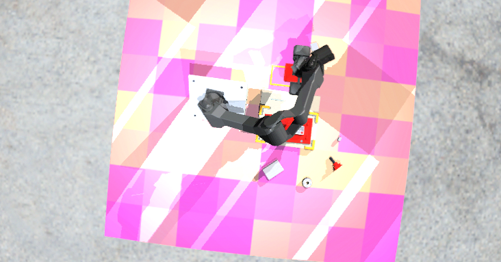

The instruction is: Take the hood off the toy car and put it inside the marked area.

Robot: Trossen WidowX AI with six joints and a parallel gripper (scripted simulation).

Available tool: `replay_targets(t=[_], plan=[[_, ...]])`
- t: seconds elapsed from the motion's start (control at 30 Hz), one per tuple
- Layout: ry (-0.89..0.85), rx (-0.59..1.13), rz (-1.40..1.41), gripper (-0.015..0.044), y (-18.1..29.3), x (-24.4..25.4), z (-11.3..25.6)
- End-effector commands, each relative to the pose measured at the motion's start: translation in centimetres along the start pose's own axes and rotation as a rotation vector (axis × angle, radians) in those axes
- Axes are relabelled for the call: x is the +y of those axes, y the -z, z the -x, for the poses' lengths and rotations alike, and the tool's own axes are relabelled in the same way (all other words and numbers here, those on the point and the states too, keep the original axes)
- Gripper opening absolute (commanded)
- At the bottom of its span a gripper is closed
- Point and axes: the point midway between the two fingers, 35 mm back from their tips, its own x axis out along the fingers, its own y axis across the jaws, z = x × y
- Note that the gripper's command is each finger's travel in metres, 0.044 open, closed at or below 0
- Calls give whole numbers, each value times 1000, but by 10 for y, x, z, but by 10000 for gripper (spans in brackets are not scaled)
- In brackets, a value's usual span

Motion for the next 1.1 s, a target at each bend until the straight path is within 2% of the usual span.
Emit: replay_targets(t=[0.0, 1.07], plan=[[5, 0, 7, 0, 1, 0, -5], [6, -1, 7, 0, 1, 0, -27]])
